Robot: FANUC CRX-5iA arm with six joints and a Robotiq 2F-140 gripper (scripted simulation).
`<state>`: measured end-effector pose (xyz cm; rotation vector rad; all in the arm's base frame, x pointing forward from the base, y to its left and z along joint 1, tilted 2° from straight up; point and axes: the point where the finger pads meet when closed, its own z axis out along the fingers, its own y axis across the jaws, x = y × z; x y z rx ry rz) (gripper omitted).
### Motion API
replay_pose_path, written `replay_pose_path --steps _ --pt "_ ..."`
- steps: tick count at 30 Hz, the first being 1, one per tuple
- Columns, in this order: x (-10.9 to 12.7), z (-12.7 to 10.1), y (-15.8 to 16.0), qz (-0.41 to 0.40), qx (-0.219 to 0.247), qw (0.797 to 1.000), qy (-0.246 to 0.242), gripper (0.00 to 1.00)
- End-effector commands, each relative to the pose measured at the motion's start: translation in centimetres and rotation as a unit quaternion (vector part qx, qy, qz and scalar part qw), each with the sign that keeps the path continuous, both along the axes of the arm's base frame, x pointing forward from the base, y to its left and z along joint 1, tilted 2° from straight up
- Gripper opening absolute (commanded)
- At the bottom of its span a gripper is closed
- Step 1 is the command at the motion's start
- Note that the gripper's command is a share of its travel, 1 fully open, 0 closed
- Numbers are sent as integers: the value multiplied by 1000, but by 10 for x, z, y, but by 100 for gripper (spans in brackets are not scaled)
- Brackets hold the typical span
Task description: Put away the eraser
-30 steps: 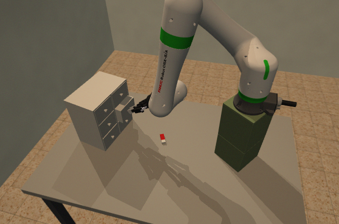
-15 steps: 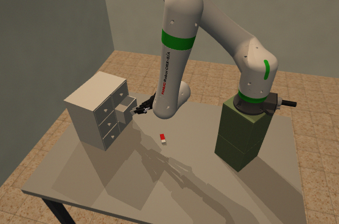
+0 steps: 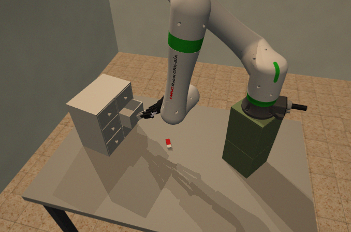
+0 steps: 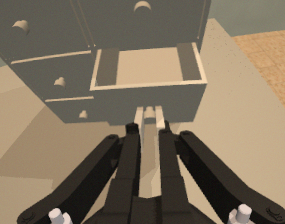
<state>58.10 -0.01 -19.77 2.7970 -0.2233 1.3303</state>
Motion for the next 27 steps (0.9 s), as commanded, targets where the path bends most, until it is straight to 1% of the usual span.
replay_pose_path --steps 1,26,27 --pt "-1 0 0 0 0 1000 0 8" --pt "-3 0 0 0 0 1000 0 8" --pt "-3 0 0 0 0 1000 0 10"
